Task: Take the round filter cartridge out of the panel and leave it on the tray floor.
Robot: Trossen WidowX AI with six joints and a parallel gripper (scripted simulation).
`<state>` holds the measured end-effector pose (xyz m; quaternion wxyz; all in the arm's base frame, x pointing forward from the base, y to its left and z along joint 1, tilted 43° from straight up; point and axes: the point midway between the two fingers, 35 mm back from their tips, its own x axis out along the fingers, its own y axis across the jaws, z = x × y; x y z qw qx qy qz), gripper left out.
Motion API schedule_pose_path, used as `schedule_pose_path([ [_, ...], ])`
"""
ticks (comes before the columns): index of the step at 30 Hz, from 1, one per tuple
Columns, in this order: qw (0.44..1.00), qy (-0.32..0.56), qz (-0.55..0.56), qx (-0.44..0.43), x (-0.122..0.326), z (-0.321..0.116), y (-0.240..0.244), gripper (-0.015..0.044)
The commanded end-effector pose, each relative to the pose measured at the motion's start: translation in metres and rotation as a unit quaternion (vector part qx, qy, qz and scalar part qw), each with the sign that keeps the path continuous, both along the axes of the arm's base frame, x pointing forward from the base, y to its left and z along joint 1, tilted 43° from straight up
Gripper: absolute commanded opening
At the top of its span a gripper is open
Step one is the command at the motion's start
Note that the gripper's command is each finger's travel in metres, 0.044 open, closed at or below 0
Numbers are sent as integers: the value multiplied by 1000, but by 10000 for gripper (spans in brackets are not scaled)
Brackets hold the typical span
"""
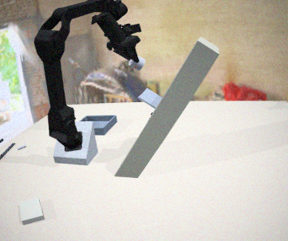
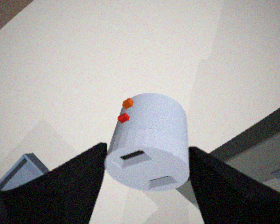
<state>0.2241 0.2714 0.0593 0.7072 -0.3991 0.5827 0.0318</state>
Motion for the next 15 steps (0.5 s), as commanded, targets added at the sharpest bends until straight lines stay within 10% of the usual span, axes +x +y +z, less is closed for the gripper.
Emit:
schedule_pose_path([
  [1, 997, 55, 60, 9, -20, -21, 15, 0],
  [15, 971, 152, 180, 33, -68, -62, 39, 0],
])
